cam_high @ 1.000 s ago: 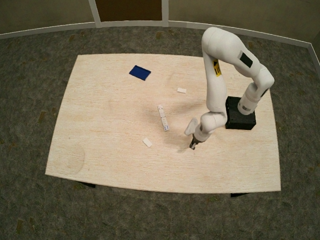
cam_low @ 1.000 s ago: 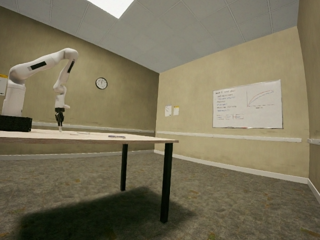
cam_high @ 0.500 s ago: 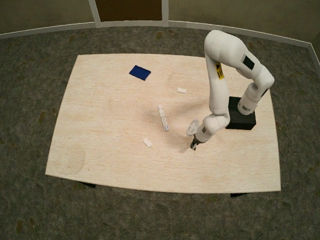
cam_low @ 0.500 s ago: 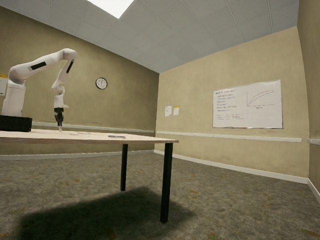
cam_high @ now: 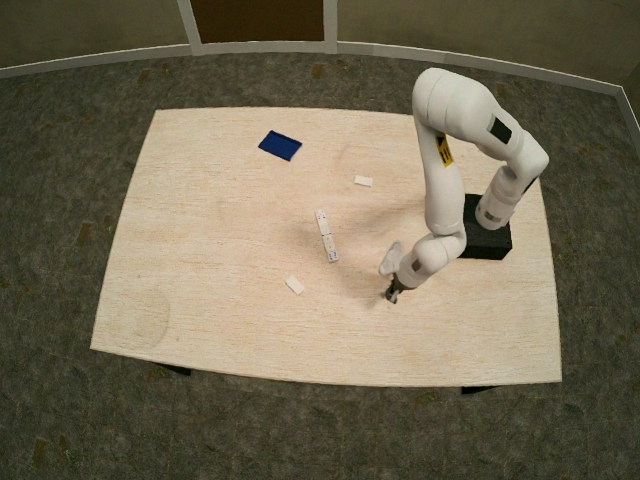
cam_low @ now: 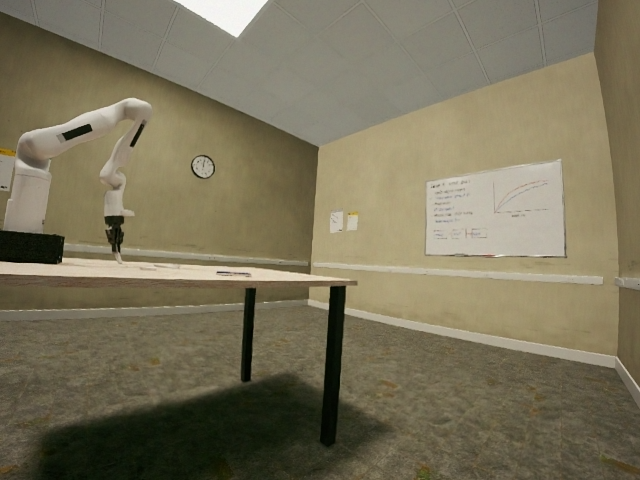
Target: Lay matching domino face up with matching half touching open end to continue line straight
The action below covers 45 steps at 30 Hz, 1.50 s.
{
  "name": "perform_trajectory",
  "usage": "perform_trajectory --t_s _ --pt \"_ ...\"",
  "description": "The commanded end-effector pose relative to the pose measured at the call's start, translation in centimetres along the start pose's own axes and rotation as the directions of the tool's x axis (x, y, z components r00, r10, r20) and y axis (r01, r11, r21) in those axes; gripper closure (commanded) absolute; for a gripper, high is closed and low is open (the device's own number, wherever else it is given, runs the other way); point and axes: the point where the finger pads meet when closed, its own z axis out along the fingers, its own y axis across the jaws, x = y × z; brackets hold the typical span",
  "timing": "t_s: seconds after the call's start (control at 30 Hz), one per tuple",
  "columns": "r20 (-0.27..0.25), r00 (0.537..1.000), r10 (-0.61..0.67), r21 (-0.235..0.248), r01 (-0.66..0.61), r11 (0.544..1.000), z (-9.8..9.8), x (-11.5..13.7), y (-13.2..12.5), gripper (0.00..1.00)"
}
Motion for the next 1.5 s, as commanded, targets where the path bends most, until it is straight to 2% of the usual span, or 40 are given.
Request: perform_trajectory --t_s 0.0,1.47 --pt "0.002 1.000 -0.001 0.000 0.001 1.000 0.1 -0.3 0.0 0.66" --pt "0.002 1.000 -0.001 0.000 0.001 1.000 1.8 -3.0 0.0 0.66"
